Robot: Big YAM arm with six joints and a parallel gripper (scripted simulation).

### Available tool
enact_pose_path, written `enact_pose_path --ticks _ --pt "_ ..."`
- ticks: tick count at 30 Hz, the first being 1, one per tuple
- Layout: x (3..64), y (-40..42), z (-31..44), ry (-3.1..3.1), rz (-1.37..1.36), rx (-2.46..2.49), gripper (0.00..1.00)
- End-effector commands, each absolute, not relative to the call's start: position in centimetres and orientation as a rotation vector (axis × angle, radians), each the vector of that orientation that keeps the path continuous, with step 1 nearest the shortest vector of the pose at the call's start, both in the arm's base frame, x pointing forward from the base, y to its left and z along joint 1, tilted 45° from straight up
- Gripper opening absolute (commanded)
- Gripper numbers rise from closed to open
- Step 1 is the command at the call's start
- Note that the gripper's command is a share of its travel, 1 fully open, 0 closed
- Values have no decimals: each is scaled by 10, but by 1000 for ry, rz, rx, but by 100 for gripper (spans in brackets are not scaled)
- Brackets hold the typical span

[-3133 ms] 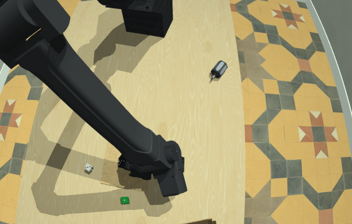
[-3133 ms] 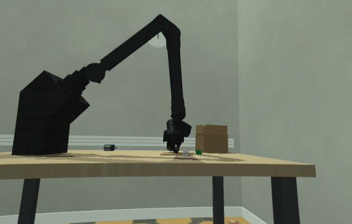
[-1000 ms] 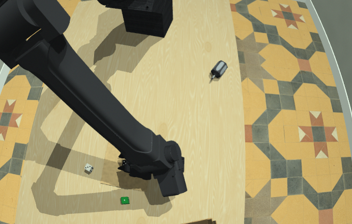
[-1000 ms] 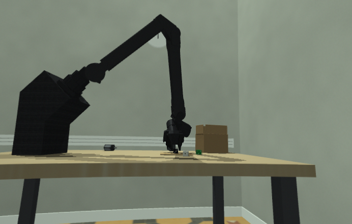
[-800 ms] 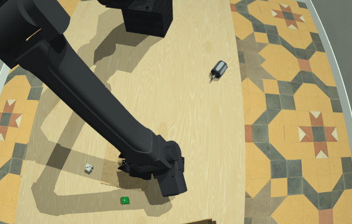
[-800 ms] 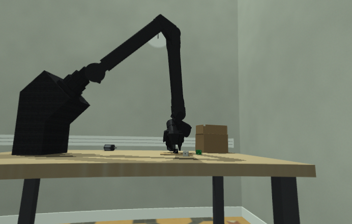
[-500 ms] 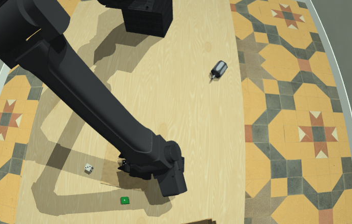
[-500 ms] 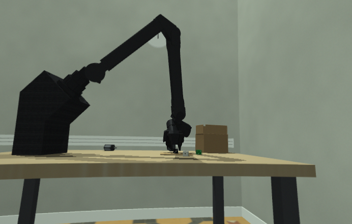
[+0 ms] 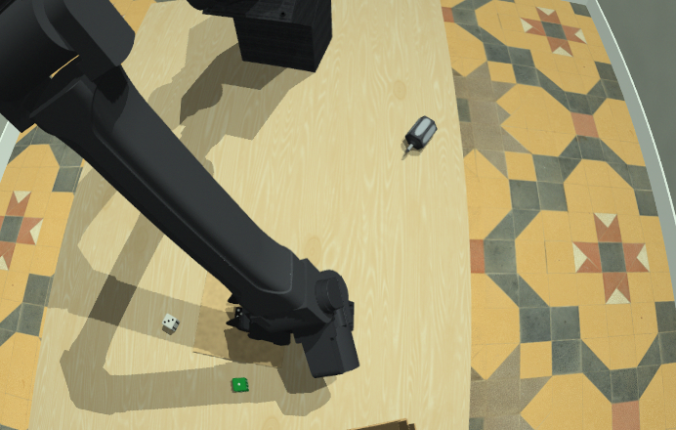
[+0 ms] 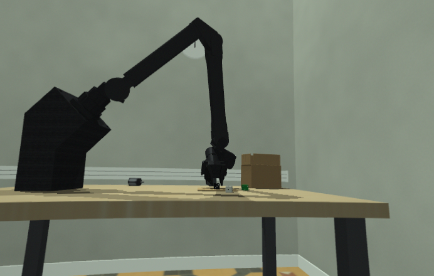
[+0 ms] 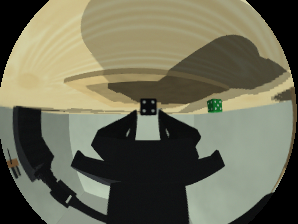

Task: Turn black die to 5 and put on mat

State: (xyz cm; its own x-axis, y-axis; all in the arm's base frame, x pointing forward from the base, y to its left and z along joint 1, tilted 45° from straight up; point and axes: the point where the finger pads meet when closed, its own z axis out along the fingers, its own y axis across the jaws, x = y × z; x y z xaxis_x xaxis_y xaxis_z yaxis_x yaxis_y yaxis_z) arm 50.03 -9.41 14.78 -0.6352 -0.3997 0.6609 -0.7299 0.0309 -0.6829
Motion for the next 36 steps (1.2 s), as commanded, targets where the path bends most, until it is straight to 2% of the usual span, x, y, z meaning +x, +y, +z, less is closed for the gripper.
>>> enact_pose_path --ticks 1,13,36 --pt "507 -99 153 -2038 1645 1142 34" --pt "507 -97 153 -2037 1644 1144 34" --pt "494 -43 167 -2031 1648 1158 34"
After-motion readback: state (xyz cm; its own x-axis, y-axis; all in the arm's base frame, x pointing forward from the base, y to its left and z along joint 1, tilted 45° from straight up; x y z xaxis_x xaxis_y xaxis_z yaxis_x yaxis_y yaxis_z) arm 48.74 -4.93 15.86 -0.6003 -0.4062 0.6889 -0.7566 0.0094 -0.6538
